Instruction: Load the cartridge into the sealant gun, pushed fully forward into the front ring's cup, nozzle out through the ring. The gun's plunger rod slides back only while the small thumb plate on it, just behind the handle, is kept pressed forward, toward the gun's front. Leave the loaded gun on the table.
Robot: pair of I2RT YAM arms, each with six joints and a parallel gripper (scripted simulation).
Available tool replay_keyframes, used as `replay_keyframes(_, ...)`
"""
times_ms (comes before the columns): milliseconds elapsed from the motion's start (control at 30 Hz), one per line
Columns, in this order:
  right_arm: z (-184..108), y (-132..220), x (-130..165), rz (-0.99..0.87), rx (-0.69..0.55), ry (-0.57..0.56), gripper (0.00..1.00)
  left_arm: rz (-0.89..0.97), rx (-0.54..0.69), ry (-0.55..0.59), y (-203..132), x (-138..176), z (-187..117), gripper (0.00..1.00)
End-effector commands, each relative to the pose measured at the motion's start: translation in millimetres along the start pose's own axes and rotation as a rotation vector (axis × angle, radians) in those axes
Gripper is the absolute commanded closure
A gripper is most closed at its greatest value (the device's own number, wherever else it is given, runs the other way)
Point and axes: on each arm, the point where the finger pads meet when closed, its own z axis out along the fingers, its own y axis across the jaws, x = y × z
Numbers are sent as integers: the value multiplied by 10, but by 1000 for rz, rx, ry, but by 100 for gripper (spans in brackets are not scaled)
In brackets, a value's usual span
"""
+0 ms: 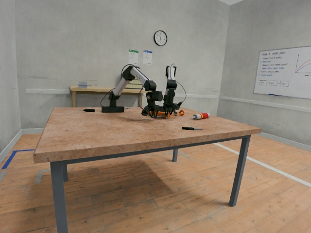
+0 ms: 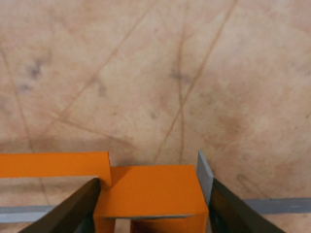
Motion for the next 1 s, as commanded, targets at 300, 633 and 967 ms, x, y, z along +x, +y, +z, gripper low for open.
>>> replay_keyframes(300, -303, 91, 255, -50, -55, 19, 100, -2, -58, -2, 152, 8, -85, 99)
replay_keyframes(633, -386, 84, 17, -43, -55, 17, 100, -2, -58, -2, 153, 9, -85, 99)
replay_keyframes(967, -379, 45, -348, -43, -31, 5, 100, -3, -75, 12, 222, 31, -34, 99)
